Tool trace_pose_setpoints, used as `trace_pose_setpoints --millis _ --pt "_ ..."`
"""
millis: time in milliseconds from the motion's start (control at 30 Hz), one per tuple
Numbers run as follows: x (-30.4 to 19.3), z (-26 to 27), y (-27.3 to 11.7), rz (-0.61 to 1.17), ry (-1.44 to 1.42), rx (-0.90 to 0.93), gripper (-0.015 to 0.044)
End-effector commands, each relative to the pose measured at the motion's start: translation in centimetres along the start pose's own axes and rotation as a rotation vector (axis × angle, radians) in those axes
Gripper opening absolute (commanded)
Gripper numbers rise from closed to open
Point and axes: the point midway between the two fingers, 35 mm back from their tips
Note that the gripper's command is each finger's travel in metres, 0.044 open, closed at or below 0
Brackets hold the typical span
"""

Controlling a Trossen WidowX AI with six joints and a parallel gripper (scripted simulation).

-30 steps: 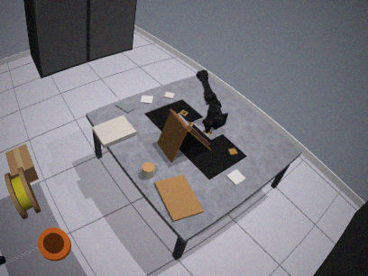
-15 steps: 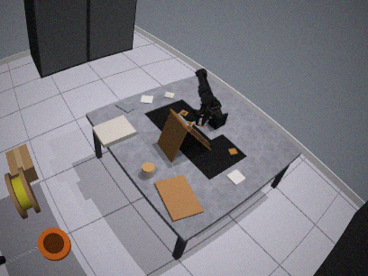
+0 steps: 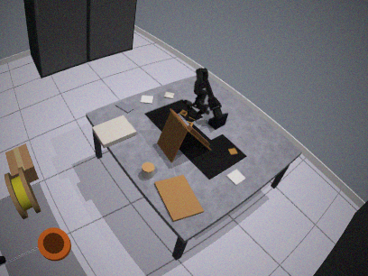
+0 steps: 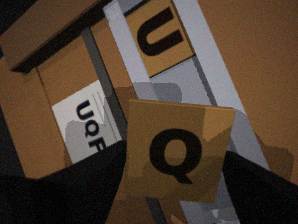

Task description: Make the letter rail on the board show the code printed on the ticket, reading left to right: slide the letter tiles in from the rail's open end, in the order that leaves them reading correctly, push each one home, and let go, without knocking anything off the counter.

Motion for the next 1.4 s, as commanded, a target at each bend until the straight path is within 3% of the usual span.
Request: trace_pose_setpoints --millis 0,933,1367 --pt "-1.4 -1.2 -0.4 0.007 0.119 -0.043 0.0000" --pt "-12.0 -7.7 -5.6 -0.036 0.995 -0.385 0.0000" --pt "-12.6 -8.9 -2.8 -0.037 1.018 -0.391 0.0000"
Point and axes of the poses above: the point midway between the two fingers, 35 mm back from their tips, its own y axis out along the fingers, its own z axis across the jaws, x = y × z, and after that the axes turned 3 degrees about y, right-handed
